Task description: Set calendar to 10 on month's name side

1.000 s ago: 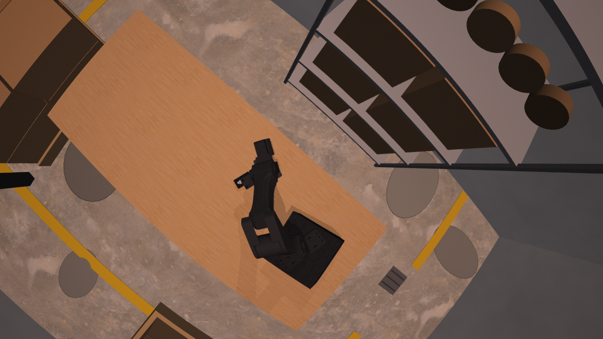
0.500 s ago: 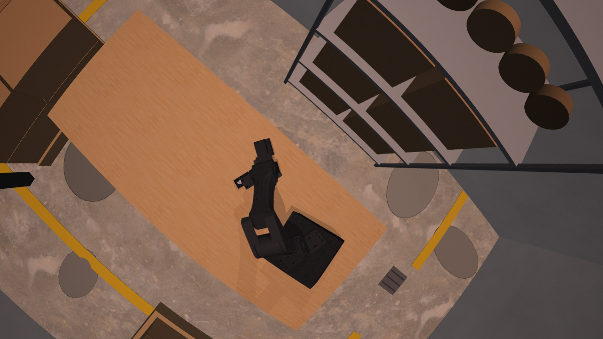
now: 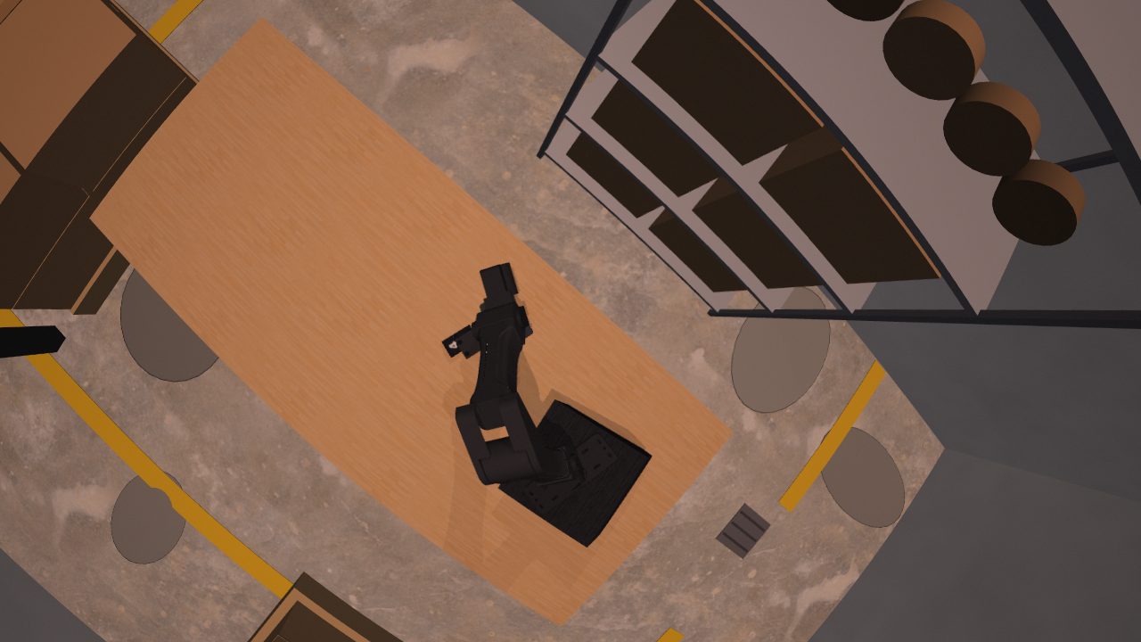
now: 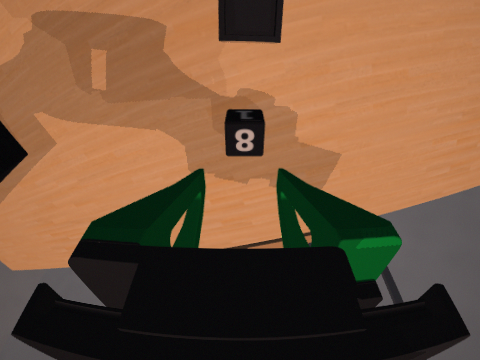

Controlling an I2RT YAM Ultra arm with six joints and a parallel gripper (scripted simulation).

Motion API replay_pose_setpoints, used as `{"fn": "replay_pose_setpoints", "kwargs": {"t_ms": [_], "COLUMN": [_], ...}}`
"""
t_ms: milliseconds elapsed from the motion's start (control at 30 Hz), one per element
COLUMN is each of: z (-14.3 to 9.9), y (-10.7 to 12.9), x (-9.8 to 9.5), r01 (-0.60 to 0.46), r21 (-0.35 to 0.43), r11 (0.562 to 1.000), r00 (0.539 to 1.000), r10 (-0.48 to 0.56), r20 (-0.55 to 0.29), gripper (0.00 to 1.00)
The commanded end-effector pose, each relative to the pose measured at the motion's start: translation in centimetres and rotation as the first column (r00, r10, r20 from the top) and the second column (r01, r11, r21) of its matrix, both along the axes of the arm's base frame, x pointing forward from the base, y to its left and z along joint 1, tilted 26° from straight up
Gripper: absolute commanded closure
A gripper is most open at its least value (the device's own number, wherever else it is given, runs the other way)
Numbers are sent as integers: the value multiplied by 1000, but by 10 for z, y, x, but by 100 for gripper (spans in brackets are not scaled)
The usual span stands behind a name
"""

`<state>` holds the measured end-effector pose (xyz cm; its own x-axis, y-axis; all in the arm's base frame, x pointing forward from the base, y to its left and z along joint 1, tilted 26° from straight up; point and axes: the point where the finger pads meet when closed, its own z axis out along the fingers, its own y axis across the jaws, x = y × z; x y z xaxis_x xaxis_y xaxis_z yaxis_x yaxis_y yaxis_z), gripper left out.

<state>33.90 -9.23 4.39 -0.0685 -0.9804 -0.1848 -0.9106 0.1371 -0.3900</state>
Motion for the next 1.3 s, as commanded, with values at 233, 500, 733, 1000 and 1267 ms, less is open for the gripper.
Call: {"fn": "replay_pose_setpoints", "kwargs": {"t_ms": [233,500,733,1000,1267], "z": [-6,-17,-23,-31,-33], "y": [0,1,2,3,3], "x": [8,13,16,19,21], "r01": [1,1,1,1,1], "r21": [1,1,1,1,1], "r11": [1000,1000,1000,1000,1000], "r00": [1000,1000,1000,1000,1000], "r10": [-1,-1,-1,-1,-1], "r20": [19,19,19,19,19], "gripper": [55,55,55,55,55]}}
